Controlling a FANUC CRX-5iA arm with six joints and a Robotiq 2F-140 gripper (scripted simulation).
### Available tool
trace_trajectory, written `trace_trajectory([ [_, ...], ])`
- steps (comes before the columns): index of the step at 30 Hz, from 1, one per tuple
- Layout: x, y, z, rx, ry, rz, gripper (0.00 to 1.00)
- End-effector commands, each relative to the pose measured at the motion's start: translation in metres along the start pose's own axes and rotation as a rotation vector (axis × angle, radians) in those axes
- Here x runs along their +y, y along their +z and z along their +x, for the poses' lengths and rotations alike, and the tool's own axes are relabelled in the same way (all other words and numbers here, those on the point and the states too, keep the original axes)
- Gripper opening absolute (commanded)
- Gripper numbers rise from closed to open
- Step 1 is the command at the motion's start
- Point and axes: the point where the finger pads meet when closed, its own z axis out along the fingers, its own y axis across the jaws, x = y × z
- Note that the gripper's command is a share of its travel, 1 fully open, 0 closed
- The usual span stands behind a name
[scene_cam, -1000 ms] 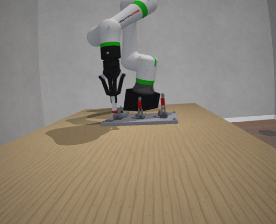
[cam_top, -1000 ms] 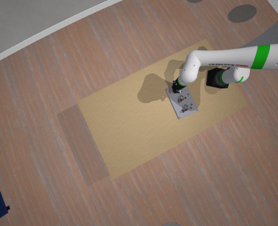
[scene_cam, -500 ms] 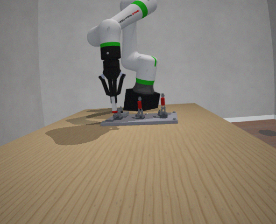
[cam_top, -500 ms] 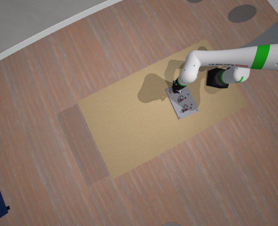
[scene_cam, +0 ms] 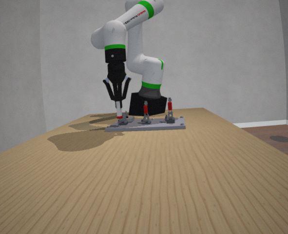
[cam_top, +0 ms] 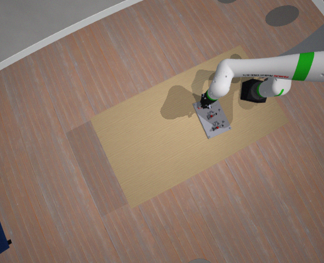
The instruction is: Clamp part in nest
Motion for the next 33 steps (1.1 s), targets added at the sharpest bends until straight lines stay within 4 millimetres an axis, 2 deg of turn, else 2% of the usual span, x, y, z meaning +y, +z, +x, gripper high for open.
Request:
trace_trajectory([
  [1, 0.0001, -0.0002, 0.0002, 0.000, 0.000, 0.000, 0.00],
  [33, 0.0001, 0.0038, 0.0001, 0.000, 0.000, 0.000, 0.00],
])
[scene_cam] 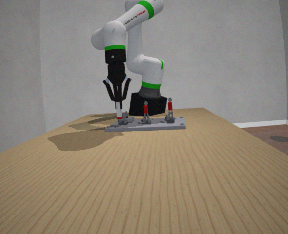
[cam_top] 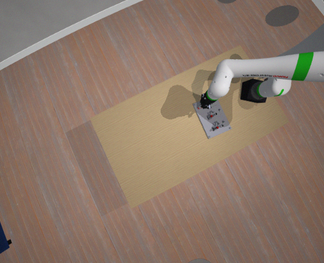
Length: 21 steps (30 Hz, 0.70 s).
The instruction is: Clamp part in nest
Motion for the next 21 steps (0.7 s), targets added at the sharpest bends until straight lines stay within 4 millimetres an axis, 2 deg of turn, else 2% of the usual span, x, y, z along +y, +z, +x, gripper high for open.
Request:
trace_trajectory([
  [1, 0.0001, 0.0006, -0.0002, 0.000, 0.000, 0.000, 0.00],
  [21, 0.0001, 0.0026, -0.0002, 0.000, 0.000, 0.000, 0.00],
])
